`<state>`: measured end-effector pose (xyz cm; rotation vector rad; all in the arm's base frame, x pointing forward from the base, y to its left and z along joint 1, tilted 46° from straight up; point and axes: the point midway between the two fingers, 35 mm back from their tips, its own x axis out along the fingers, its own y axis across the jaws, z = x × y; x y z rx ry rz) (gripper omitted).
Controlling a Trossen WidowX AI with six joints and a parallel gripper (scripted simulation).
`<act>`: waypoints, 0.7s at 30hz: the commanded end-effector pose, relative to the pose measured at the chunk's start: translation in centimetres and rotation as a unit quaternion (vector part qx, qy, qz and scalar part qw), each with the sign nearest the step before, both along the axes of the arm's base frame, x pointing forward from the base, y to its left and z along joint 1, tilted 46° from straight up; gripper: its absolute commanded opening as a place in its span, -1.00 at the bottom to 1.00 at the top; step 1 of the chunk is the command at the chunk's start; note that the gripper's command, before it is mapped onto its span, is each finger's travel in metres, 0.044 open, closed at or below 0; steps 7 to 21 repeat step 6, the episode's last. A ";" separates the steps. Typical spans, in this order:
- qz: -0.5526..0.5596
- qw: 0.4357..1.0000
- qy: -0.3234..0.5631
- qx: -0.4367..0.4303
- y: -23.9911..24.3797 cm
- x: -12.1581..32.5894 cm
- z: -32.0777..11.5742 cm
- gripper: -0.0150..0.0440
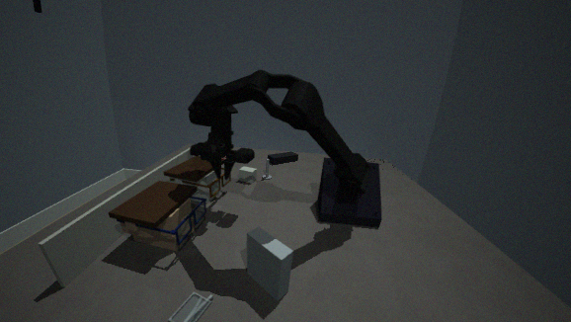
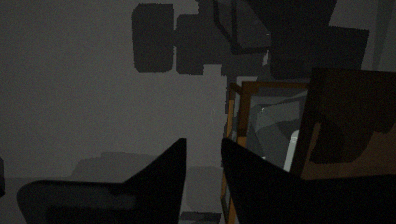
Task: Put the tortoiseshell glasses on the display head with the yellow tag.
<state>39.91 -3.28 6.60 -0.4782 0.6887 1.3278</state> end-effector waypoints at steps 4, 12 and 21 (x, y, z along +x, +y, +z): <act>0.002 1.000 -0.005 -0.004 -0.1 -1.5 0.6 -0.13; 0.002 1.000 -0.005 -0.004 -0.3 -2.4 0.9 -0.13; 0.002 1.000 -0.005 -0.004 -0.3 -2.4 0.9 -0.13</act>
